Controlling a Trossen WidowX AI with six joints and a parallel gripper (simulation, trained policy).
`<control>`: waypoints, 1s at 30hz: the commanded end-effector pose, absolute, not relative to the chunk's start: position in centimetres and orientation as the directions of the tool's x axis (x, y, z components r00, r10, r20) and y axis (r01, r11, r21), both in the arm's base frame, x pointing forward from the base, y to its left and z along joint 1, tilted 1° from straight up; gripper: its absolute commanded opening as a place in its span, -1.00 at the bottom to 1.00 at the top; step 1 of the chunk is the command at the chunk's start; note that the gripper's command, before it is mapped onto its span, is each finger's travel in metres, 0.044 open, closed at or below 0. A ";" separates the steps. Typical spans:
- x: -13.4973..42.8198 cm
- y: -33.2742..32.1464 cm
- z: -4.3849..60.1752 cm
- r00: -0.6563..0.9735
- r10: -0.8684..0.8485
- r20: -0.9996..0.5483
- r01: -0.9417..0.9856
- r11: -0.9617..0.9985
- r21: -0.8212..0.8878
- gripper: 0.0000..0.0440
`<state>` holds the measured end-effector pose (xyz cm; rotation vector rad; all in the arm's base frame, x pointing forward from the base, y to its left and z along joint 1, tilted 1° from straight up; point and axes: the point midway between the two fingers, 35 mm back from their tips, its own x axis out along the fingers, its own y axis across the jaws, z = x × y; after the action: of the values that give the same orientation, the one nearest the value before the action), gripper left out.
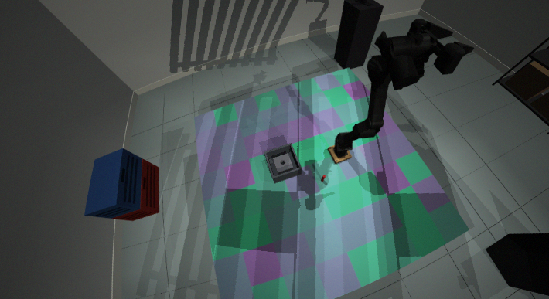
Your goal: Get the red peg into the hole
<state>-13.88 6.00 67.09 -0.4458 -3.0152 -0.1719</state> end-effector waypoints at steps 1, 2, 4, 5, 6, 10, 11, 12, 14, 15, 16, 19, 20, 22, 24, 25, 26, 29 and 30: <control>-13.9 5.8 67.2 -0.953 0.281 0.115 0.293 0.950 0.107 0.94; -14.0 5.4 67.4 -0.953 0.275 0.128 0.291 0.949 0.121 1.00; -14.2 4.3 67.6 -0.955 0.253 0.157 0.277 0.948 0.158 1.00; -14.4 3.6 67.8 -0.957 0.235 0.171 0.266 0.946 0.183 1.00; -14.5 3.0 67.9 -0.959 0.216 0.184 0.253 0.944 0.211 1.00; -14.7 0.3 68.1 -0.965 0.131 0.225 0.201 0.924 0.324 1.00; -14.8 -0.5 68.1 -0.966 0.108 0.235 0.188 0.917 0.351 1.00; -14.8 -1.3 68.1 -0.966 0.084 0.245 0.175 0.909 0.377 1.00; -14.7 -2.9 68.0 -0.964 0.034 0.264 0.149 0.892 0.427 1.00; -14.6 -3.8 68.0 -0.962 0.009 0.273 0.136 0.882 0.452 1.00; -14.5 -4.6 67.9 -0.960 -0.017 0.281 0.124 0.871 0.476 1.00; -14.1 -7.0 67.7 -0.948 -0.096 0.303 0.090 0.834 0.545 1.00; -13.9 -7.8 67.5 -0.943 -0.123 0.309 0.080 0.820 0.567 1.00; -13.5 -9.3 67.3 -0.931 -0.176 0.320 0.061 0.790 0.610 1.00; -12.9 -10.8 66.9 -0.916 -0.230 0.329 0.044 0.757 0.651 1.00; -12.6 -11.6 66.7 -0.907 -0.256 0.333 0.037 0.740 0.671 1.00; -12.3 -12.3 66.5 -0.898 -0.283 0.336 0.030 0.723 0.690 1.00; -11.3 -14.4 65.8 -0.867 -0.363 0.342 0.015 0.668 0.744 1.00; -10.9 -15.1 65.6 -0.855 -0.389 0.344 0.011 0.648 0.761 1.00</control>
<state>-11.52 -14.27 65.99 0.2485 -2.4364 -1.0796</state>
